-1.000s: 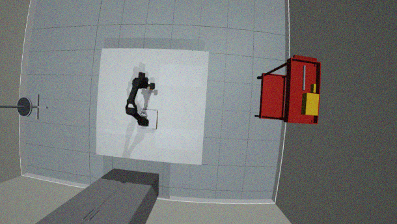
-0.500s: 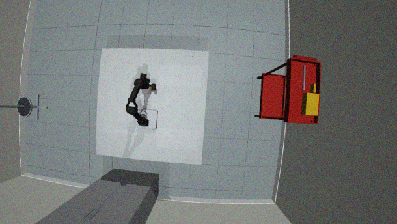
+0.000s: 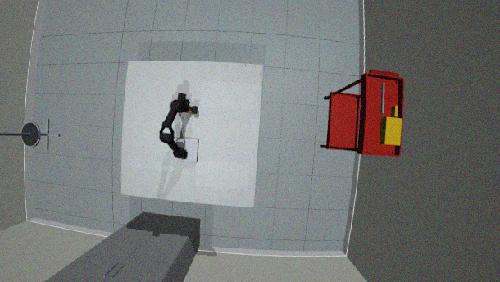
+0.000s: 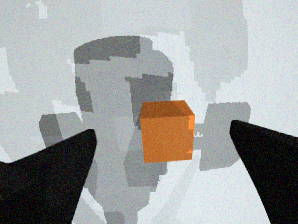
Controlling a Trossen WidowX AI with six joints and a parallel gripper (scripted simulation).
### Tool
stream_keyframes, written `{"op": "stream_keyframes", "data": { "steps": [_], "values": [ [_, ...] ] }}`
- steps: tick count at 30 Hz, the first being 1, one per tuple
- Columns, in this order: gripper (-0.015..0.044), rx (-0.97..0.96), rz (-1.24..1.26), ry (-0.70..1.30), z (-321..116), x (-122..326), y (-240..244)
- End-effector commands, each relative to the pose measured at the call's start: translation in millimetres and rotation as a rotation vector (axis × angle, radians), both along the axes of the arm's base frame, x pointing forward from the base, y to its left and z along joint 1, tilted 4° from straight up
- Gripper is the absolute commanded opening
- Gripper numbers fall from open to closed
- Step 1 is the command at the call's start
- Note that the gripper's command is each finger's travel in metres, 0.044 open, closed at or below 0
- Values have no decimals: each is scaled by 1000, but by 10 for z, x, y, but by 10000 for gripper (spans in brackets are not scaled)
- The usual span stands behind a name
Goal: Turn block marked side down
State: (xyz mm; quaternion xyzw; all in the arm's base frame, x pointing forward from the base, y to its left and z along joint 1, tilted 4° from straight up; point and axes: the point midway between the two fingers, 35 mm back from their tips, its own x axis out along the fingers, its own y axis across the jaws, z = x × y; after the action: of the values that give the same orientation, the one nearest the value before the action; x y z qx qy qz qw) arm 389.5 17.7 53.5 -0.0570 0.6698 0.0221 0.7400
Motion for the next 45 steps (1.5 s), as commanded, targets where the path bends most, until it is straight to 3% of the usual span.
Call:
{"op": "stream_keyframes", "data": {
  "steps": [1, 3, 15, 31, 36, 45],
  "values": [
    [440, -4, 3, 4, -84, -8, -10],
    [440, -4, 3, 4, -94, -8, -10],
    [125, -4, 3, 4, -94, -8, -10],
    [0, -4, 3, 4, -82, -8, -10],
    [0, -4, 3, 4, 193, -34, 3],
    [0, 1, 4, -33, 186, -24, 4]
  ]
}}
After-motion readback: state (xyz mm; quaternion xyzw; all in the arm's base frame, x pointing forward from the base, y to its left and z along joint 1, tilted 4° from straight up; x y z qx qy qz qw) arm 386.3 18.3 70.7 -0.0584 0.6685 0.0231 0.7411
